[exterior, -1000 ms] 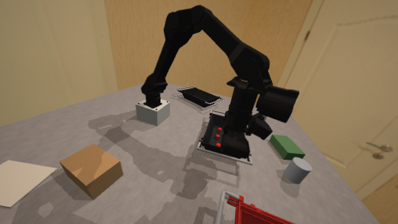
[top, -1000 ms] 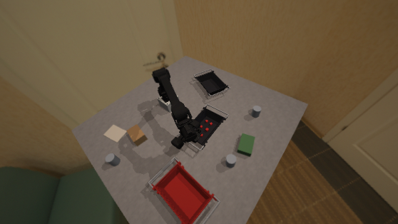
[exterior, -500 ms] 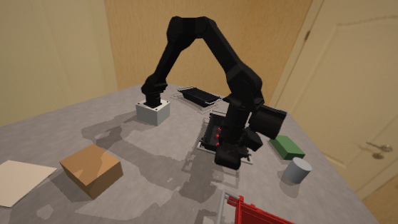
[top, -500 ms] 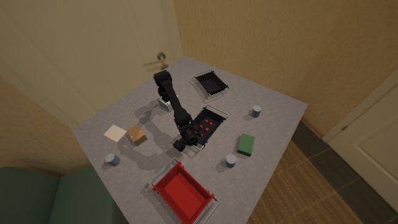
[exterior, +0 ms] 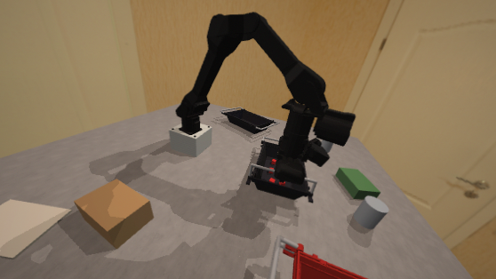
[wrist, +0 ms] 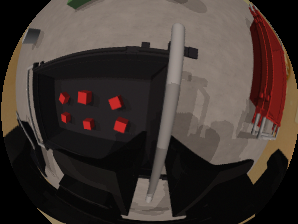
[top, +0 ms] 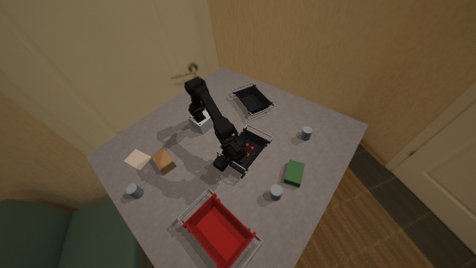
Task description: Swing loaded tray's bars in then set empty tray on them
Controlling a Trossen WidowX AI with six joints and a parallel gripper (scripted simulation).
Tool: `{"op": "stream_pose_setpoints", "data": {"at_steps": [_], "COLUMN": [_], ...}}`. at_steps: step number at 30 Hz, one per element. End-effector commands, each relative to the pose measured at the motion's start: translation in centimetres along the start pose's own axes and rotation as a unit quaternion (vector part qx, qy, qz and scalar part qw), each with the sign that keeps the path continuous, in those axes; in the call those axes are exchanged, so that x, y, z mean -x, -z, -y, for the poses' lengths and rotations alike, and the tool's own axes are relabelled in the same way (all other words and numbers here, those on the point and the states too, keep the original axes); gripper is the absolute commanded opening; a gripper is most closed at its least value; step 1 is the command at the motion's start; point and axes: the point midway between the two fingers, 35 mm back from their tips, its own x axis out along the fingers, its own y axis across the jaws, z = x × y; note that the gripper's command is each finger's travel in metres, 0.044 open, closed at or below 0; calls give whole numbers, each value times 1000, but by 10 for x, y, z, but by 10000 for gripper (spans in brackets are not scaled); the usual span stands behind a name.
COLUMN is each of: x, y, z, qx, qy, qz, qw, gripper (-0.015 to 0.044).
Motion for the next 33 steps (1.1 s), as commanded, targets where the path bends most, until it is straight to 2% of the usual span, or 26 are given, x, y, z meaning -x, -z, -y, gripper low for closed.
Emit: {"op": "stream_pose_setpoints", "data": {"at_steps": [1,6,16,19,33], "x": [-9,-17,28,19,19], "y": [2,2,0,2,2], "z": [-18,-26,-21,-23,-23], "qx": [0,0,0,0,0], "qy": [-4,-5,-5,-8,-8], "qz": [-2,-2,-2,-7,-7], "qw": [1000,1000,1000,1000,1000], "gripper": [81,81,81,81,81]}}
